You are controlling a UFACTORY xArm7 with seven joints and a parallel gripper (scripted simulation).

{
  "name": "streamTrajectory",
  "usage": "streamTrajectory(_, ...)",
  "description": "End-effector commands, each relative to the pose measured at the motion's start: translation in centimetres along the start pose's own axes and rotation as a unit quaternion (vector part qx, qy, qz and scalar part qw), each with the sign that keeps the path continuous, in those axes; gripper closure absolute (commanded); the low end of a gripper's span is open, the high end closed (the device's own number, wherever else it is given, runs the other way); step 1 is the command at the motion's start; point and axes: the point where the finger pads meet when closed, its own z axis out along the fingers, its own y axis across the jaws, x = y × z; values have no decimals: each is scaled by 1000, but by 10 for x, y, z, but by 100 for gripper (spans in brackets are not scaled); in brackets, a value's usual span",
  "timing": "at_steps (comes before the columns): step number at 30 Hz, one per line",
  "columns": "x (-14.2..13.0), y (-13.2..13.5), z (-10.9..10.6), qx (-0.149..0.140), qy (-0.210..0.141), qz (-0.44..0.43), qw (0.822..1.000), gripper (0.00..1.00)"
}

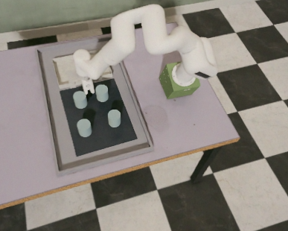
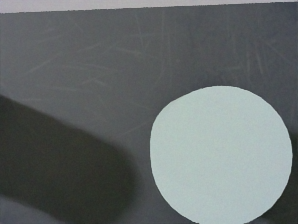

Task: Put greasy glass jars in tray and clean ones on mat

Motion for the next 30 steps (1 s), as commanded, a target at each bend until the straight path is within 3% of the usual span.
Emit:
streamTrajectory(1, 3, 1, -3, -1, 3, 0, 1000, 100)
streamTrajectory(30, 6, 1, -6, -1, 3, 0, 1000, 100)
